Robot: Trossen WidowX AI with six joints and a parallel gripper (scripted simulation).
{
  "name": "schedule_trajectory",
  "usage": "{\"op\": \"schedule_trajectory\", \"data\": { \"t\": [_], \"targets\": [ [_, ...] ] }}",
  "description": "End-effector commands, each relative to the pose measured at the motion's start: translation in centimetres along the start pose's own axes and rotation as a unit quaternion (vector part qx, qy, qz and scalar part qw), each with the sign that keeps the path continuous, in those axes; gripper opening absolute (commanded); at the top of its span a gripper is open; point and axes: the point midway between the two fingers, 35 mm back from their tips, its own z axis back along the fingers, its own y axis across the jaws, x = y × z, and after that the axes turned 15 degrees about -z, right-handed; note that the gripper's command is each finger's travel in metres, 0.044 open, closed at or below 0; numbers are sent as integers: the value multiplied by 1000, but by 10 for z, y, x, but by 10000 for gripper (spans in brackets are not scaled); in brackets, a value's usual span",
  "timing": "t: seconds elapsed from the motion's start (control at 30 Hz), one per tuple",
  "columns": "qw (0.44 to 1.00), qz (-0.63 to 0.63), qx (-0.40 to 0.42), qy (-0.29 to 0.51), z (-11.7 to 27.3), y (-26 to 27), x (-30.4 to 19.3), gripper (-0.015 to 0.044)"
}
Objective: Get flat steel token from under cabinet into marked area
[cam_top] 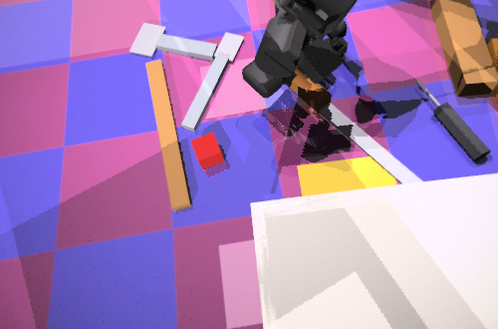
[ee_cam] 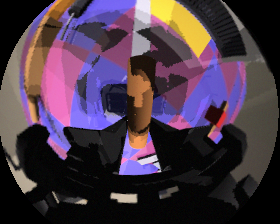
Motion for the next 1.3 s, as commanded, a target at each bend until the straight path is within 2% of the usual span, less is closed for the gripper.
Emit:
{"op": "schedule_trajectory", "data": {
  "t": [0.0,1.27],
  "targets": [
    [1000,1,-1,-2,1,5,4,0],
    [1000,1,0,-2,1,48,26,0]
  ]
}}
